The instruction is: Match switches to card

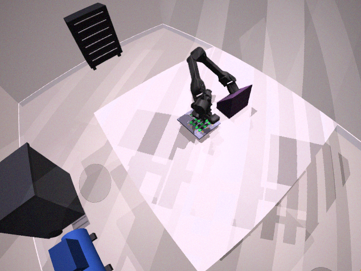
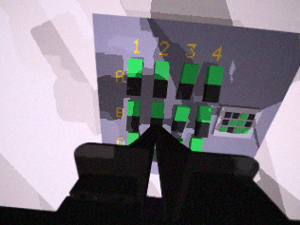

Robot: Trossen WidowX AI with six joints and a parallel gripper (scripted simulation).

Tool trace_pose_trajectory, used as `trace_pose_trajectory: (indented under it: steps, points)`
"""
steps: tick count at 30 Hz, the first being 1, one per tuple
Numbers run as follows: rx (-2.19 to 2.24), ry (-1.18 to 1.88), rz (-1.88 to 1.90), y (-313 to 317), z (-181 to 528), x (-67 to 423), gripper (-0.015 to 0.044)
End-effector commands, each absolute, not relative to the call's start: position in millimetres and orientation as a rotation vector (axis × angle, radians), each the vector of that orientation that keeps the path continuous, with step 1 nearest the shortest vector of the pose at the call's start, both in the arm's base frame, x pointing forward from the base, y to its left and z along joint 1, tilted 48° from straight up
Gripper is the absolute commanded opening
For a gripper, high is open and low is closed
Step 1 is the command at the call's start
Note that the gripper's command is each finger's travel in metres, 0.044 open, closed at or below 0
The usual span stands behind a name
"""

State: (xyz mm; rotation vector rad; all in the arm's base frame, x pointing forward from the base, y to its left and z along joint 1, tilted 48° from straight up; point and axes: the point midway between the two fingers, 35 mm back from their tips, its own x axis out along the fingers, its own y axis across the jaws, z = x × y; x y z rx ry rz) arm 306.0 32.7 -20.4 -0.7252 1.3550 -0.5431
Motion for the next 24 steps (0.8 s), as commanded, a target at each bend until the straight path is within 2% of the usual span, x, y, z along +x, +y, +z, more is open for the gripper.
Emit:
trace_pose_trajectory:
  steps: [1, 24]
  points:
    - [-0.734, 1.355, -0.542, 32.1, -20.6, 306.0, 0.0]
    - [-0.734, 1.354, -0.542, 30.6, -22.0, 306.2, 0.0]
